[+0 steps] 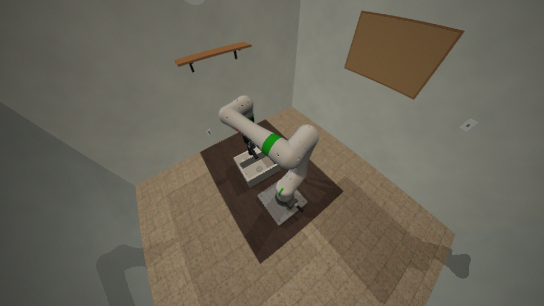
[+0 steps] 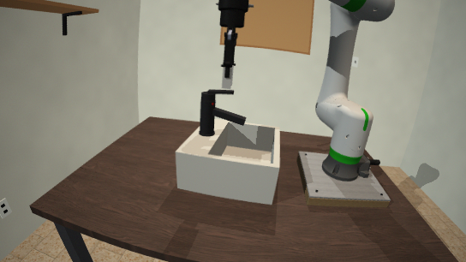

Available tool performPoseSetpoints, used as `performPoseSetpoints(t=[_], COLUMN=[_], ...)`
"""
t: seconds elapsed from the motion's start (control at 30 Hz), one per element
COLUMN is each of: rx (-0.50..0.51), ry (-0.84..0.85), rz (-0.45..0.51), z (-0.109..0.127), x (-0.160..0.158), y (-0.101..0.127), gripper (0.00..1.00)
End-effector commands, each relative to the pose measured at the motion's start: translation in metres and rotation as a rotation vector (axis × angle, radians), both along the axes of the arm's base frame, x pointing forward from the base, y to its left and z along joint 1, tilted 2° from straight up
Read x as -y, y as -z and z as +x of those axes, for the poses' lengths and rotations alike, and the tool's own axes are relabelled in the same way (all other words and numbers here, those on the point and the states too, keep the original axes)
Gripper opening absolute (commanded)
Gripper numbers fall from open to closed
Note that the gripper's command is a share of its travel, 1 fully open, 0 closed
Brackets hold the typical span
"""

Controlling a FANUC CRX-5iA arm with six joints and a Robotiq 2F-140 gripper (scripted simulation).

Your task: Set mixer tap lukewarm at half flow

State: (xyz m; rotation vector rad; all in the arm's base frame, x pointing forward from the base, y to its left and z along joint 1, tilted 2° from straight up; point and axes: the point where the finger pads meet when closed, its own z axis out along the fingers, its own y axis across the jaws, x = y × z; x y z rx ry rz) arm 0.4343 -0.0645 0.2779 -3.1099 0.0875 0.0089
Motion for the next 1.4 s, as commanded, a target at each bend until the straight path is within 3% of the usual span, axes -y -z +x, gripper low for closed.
performPoseSetpoints(t=[0.0,1.37], rx=[0.000,0.000], ry=[0.000,0.000], rz=[0.000,0.000], z=[0.000,0.000], x=[0.000,-0.001], y=[0.001,0.043], gripper=[0.39,0.39])
